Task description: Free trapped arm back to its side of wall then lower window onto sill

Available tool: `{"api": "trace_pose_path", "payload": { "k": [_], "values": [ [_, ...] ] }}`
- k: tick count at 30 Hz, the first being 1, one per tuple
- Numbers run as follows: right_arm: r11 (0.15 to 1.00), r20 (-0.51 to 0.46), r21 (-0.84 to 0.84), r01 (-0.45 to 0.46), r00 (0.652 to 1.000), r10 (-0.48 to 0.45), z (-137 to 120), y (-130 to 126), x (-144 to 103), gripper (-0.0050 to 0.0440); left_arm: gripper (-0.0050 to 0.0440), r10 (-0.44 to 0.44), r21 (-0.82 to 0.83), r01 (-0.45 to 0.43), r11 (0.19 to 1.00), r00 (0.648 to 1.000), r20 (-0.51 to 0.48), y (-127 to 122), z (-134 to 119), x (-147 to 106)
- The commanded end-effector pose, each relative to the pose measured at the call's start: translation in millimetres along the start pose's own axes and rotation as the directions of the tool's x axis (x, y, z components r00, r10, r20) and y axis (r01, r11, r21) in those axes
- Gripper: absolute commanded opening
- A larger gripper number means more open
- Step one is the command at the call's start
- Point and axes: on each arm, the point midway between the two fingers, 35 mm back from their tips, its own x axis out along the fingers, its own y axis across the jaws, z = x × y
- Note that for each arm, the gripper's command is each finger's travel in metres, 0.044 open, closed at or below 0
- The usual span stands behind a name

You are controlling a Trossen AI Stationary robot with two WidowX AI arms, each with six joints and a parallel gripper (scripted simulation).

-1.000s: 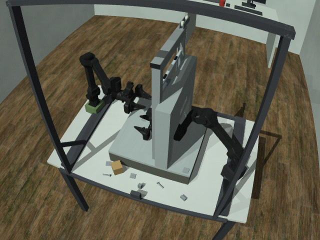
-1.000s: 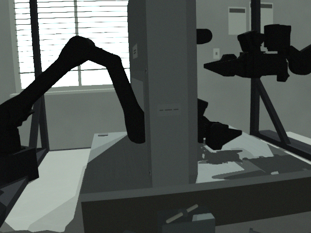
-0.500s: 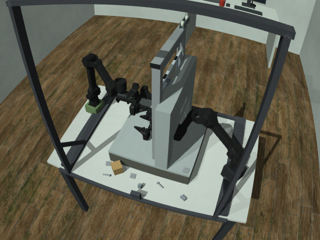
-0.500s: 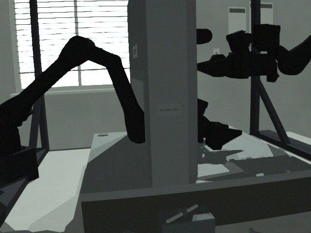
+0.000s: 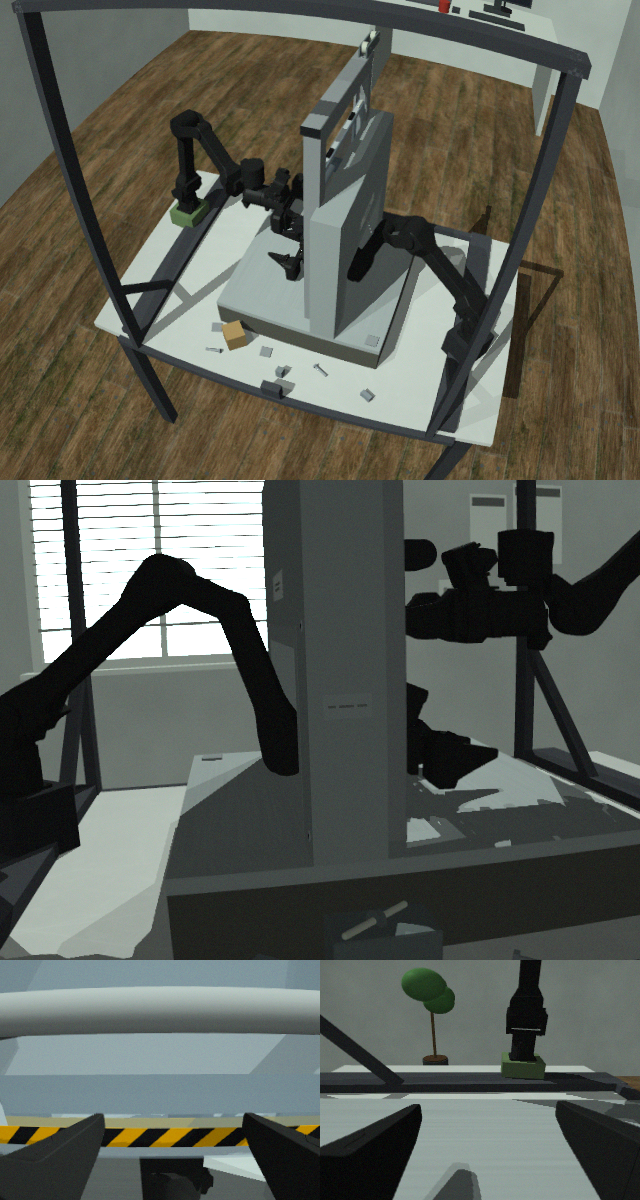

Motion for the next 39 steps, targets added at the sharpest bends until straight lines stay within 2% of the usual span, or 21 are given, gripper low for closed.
{"api": "trace_pose_path", "payload": {
  "k": [1, 15, 16, 20, 25, 39],
  "values": [
    [1.000, 0.079, -0.017, 0.004, 0.997, -0.003, 39, -3, 4, 0.0400, 0.0400, 0.000, -0.002, 0.000, 1.000, 1.000, 0.017, 0, 9, 15],
    [1.000, 0.079, -0.017, 0.004, 0.997, -0.003, 39, -3, 4, 0.0400, 0.0400, -0.001, -0.002, 0.001, 1.000, 1.000, 0.018, 0, 10, 19],
    [1.000, 0.079, -0.017, 0.004, 0.997, -0.003, 39, -3, 4, 0.0400, 0.0400, 0.000, -0.010, 0.001, 1.000, 0.999, 0.043, 1, 27, 15],
    [1.000, 0.079, -0.017, 0.004, 0.997, -0.003, 39, -3, 4, 0.0400, 0.0400, 0.001, -0.013, 0.000, 1.000, 0.999, 0.049, 2, 35, 14],
    [1.000, 0.079, -0.017, 0.004, 0.997, -0.003, 39, -3, 4, 0.0400, 0.0400, 0.000, -0.010, 0.000, 1.000, 0.999, 0.042, 2, 32, 15],
    [1.000, 0.079, -0.017, 0.004, 0.997, -0.003, 39, -3, 4, 0.0400, 0.0400, 0.000, -0.011, 0.001, 1.000, 0.999, 0.042, 2, 56, 14]
  ]
}}
